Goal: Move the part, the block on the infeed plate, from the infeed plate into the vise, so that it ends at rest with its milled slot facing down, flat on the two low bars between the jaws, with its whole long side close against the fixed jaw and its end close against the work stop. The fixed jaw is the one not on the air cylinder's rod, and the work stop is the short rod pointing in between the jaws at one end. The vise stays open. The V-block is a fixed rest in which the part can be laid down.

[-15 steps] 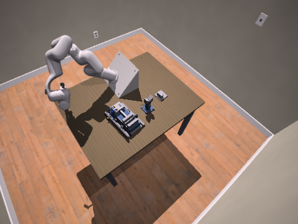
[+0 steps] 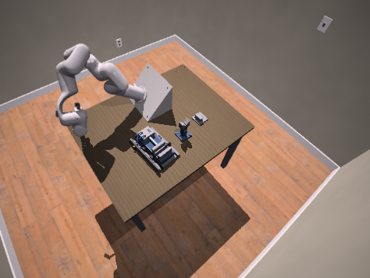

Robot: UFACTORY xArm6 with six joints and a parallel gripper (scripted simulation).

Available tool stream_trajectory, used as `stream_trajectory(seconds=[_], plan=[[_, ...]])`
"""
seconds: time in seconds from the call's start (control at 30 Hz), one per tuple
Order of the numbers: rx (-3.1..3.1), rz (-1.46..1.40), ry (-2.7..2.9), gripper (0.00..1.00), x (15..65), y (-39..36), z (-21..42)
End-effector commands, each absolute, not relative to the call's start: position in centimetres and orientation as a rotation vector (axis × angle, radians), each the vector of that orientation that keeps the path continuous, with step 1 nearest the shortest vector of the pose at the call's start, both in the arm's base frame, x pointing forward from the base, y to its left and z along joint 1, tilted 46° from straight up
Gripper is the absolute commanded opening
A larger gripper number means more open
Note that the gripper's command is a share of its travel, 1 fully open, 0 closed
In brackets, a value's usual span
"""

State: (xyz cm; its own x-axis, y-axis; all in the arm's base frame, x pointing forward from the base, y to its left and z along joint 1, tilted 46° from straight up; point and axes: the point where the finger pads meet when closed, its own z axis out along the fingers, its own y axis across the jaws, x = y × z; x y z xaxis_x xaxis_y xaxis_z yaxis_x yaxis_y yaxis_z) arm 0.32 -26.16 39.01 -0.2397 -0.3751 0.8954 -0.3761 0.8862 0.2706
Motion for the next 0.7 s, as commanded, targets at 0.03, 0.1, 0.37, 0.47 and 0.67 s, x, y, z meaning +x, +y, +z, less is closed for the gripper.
stream_trajectory(seconds=[0.03,0.1,0.37,0.47,0.67], plan=[[0.559,0.003,-1.851,1.0,0.3,-26.2,39.1],[0.559,0.003,-1.851,1.0,0.3,-26.2,39.1],[0.54,0.013,-1.872,1.0,0.7,-25.6,38.6],[0.519,0.023,-1.895,1.0,1.1,-24.9,38.1],[0.474,0.04,-1.94,1.0,1.9,-23.5,37.2]])
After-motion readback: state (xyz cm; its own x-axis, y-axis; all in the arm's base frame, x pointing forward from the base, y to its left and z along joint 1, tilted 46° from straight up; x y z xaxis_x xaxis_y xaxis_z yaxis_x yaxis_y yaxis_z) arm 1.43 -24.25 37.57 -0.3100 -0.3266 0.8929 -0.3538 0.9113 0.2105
